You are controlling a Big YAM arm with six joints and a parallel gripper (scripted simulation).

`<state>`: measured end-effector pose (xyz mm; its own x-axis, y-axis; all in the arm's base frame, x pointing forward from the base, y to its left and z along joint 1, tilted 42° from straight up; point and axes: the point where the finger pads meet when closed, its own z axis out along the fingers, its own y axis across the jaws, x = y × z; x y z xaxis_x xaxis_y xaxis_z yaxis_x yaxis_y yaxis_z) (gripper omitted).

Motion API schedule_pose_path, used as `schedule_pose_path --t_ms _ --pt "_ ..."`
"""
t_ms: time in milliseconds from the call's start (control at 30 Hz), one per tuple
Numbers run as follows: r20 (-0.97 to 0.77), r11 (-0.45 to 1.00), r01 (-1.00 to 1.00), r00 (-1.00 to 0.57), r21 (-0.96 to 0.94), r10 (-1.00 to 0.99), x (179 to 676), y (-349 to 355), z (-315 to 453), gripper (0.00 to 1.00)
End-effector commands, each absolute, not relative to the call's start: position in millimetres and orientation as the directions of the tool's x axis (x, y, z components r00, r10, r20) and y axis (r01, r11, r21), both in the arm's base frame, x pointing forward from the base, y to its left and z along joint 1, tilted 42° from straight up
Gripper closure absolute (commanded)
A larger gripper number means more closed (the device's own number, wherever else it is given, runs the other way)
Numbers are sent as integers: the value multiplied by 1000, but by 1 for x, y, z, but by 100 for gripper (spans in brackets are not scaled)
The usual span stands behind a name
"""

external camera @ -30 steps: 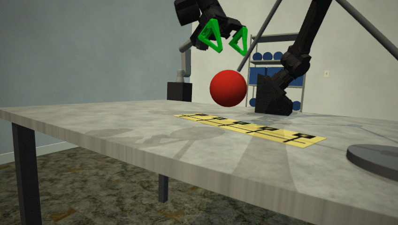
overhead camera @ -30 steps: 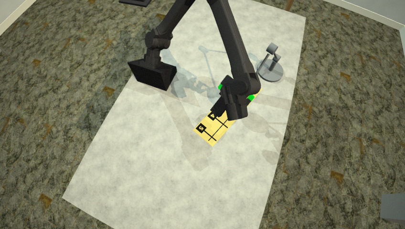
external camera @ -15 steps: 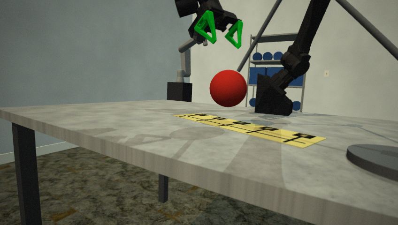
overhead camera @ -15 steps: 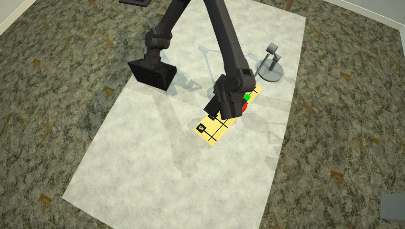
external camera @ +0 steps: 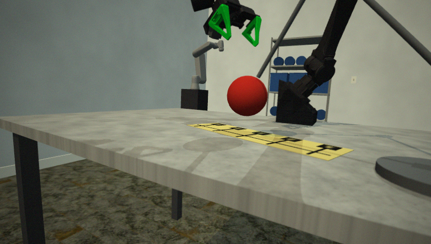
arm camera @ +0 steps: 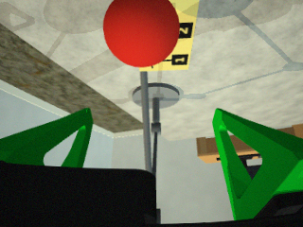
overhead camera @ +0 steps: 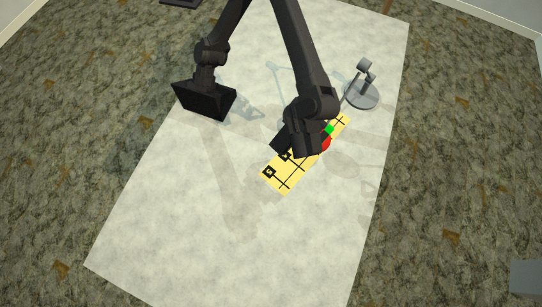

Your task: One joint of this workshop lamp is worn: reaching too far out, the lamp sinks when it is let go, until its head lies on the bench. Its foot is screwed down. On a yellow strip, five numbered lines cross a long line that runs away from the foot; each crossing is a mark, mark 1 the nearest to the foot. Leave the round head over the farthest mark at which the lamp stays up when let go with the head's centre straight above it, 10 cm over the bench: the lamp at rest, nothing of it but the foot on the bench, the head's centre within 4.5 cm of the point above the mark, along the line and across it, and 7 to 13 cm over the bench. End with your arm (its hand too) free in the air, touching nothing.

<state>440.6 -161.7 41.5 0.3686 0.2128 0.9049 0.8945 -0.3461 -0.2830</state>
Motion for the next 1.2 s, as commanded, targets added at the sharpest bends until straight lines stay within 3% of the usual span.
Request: schedule_pose_path --t_ms 0,1167 --pt "915 -331 903 351 -274 198 450 -191 65 0" --pt "904 -360 893 364 -270 225 444 -170 50 0"
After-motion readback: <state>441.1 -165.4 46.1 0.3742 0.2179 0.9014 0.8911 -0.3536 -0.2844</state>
